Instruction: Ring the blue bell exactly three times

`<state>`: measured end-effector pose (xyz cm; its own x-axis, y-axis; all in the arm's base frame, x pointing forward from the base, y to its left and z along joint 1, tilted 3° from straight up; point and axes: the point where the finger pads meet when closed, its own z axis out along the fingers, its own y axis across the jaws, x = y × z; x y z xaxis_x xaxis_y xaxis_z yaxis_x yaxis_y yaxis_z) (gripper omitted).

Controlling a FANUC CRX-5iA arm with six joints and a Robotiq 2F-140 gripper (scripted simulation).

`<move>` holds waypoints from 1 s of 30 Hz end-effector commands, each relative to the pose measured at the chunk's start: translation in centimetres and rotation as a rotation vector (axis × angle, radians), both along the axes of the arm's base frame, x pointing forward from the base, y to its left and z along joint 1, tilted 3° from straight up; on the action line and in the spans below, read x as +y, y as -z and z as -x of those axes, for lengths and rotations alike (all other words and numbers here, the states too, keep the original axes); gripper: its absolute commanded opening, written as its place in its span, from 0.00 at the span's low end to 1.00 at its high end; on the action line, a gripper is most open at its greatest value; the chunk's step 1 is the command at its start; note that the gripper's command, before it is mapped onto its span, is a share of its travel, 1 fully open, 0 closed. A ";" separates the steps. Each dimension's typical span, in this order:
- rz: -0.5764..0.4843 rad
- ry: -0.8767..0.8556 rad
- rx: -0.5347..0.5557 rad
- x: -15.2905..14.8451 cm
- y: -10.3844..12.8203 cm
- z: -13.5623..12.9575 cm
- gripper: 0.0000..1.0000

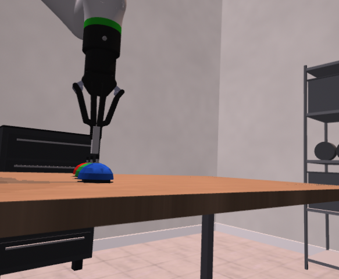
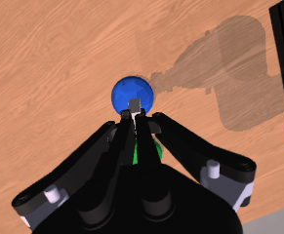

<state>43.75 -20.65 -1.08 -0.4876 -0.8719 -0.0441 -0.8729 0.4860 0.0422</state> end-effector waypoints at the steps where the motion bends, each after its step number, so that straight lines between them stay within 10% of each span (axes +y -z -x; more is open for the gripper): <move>1: 0.000 0.000 0.000 0.0 0.0 0.0 0.00; 30: 0.000 0.000 0.000 0.0 -0.5 0.0 0.00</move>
